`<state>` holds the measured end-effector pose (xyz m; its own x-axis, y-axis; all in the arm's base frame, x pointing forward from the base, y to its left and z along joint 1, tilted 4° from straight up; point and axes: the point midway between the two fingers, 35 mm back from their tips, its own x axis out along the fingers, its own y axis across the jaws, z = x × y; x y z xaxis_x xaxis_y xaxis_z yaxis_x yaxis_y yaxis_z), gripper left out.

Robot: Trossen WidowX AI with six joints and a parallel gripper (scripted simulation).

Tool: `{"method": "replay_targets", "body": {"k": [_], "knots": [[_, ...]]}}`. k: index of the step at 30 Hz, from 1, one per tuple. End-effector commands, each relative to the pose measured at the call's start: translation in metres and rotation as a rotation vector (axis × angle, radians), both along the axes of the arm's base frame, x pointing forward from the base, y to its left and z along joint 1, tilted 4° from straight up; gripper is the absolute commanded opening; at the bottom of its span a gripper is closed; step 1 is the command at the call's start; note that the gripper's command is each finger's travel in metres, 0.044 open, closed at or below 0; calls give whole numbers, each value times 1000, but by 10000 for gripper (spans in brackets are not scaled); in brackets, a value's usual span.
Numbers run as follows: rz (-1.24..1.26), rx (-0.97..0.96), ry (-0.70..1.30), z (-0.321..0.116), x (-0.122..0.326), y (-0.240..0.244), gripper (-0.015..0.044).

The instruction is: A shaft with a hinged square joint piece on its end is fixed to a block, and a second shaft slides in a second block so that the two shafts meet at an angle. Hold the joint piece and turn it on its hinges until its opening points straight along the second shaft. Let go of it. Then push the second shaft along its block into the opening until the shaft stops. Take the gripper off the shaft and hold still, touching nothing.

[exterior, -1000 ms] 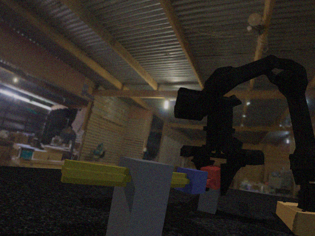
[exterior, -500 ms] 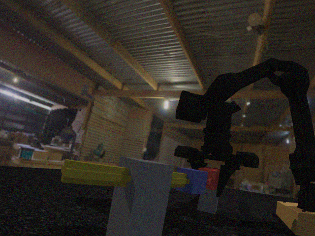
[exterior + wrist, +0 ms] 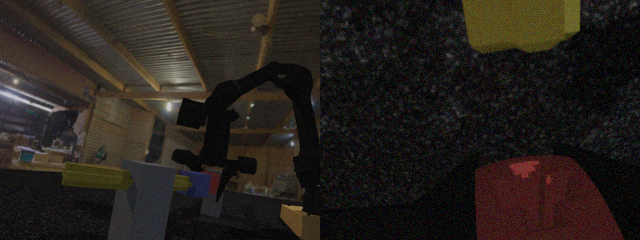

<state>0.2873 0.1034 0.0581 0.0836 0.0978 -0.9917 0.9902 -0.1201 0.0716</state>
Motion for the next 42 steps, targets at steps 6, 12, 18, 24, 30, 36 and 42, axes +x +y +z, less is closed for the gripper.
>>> {"method": "replay_targets", "body": {"k": [6,12,18,24,30,36,42], "knots": [[30,18,0,-1,1,0,0],[22,13,1,-1,1,0,0],[22,13,1,-1,1,0,26],[22,13,1,-1,1,0,147],[22,13,1,-1,1,0,278],[22,13,1,-1,1,0,436],[22,13,1,-1,1,0,440]]}}
